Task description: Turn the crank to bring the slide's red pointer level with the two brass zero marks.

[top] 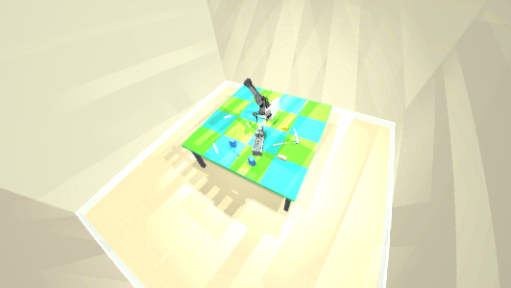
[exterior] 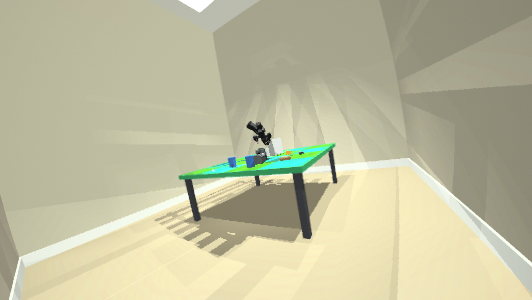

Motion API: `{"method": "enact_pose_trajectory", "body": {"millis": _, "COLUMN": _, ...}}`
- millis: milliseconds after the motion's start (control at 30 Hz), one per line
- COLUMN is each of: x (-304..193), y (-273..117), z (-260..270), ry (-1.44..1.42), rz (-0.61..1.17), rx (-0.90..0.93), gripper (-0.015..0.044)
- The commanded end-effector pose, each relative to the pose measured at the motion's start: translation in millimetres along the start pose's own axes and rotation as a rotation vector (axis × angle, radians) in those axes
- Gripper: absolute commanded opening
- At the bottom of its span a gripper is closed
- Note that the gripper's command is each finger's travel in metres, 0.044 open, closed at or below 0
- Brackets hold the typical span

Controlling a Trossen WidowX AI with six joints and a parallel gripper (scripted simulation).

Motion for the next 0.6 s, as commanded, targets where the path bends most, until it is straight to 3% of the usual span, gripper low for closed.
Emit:
{"method": "enact_pose_trajectory", "body": {"millis": 0, "x": -18, "y": 16, "z": 8, "ry": -0.019, "rz": 0.015, "rx": 0.011, "gripper": 0.044}}
{"method": "enact_pose_trajectory", "body": {"millis": 567, "x": -54, "y": 44, "z": 14, "ry": -0.022, "rz": 0.014, "rx": 0.005, "gripper": 0.044}}
Point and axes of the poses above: the point midway between the two fingers, 35 mm back from their tips, its own y axis out along the fingers, its own z axis across the jaws, x = y × z, the point moved 6 cm from there along -y, back along the fingers, and after that the axes turned 14 degrees about -y, right-handed, at the moved point
